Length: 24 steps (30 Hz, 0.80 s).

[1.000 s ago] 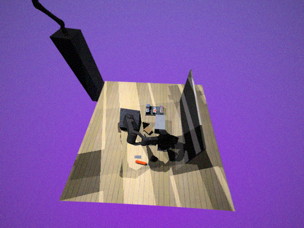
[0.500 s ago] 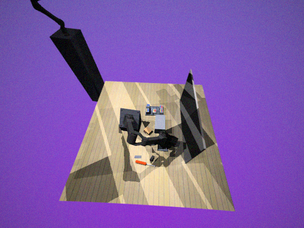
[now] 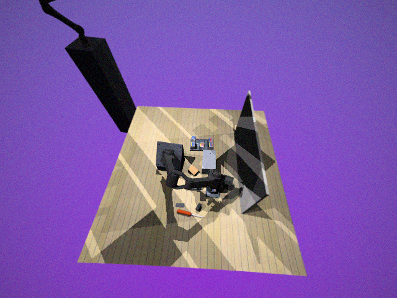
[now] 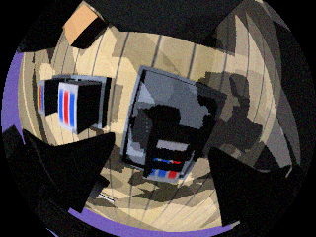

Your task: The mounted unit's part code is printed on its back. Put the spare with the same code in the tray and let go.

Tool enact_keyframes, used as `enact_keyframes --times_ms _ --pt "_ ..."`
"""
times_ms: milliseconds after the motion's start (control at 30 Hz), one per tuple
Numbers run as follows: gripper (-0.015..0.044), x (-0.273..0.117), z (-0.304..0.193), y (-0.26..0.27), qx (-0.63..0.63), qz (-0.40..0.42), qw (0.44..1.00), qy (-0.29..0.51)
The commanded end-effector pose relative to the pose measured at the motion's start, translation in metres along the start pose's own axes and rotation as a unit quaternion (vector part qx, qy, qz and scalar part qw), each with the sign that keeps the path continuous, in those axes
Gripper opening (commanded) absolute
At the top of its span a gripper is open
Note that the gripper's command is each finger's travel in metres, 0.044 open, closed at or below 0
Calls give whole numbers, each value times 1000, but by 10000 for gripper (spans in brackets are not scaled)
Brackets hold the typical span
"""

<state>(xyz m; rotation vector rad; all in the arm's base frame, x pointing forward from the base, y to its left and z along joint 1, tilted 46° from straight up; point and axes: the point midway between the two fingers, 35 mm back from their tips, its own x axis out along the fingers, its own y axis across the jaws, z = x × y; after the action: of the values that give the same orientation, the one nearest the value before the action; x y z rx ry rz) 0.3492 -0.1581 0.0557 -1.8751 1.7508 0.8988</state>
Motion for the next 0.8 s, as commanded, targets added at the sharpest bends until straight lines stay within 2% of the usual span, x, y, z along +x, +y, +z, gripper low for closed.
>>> enact_keyframes --times_ms 0,100,767 --pt "440 -62 -1 -4 4 -14 1000 4" --pt "440 -89 -1 0 3 -13 1000 5" --pt "440 -86 1 -4 -1 -19 1000 3"
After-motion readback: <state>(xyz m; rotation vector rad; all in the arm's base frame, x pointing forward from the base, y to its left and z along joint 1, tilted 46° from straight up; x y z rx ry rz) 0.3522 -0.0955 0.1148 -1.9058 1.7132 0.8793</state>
